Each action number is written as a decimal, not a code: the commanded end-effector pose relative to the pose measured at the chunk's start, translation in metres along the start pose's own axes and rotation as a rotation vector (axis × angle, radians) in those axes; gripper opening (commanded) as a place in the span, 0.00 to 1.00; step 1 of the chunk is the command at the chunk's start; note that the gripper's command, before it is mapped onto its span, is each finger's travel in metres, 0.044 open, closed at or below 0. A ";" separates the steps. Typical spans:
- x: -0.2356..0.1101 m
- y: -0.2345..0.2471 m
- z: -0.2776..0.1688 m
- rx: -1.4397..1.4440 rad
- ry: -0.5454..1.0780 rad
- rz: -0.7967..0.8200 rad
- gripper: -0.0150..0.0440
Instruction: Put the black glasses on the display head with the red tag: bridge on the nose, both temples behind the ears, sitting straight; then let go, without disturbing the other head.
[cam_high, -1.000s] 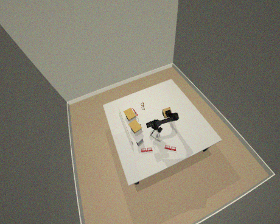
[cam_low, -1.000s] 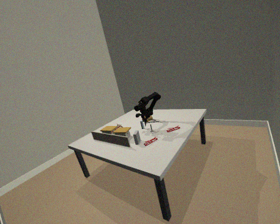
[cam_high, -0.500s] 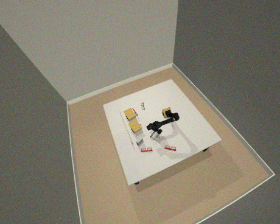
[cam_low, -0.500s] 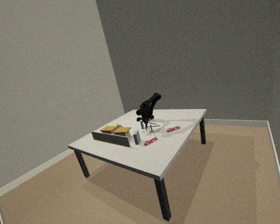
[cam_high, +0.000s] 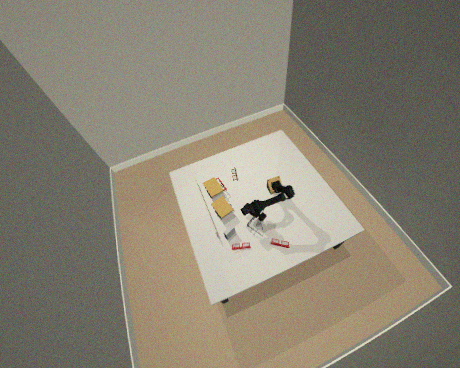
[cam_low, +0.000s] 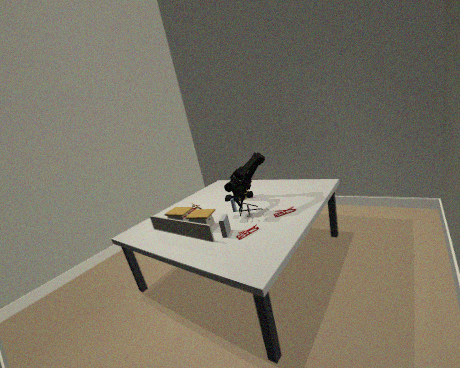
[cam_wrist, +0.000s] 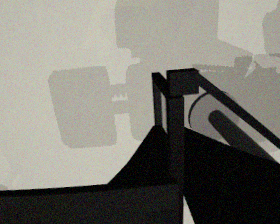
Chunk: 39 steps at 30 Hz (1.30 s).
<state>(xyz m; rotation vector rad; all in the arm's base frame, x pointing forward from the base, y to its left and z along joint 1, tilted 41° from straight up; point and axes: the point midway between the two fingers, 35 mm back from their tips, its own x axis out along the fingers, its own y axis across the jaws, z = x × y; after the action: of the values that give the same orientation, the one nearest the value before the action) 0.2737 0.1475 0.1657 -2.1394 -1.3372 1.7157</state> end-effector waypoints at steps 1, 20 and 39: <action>0.000 0.004 -0.005 0.000 0.002 0.005 0.25; 0.000 0.009 -0.011 -0.001 0.002 0.006 0.25; 0.000 0.015 -0.020 -0.001 0.002 0.006 0.25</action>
<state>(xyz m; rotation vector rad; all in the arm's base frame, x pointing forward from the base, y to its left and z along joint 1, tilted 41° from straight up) 0.2950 0.1470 0.1640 -2.1392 -1.3311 1.7175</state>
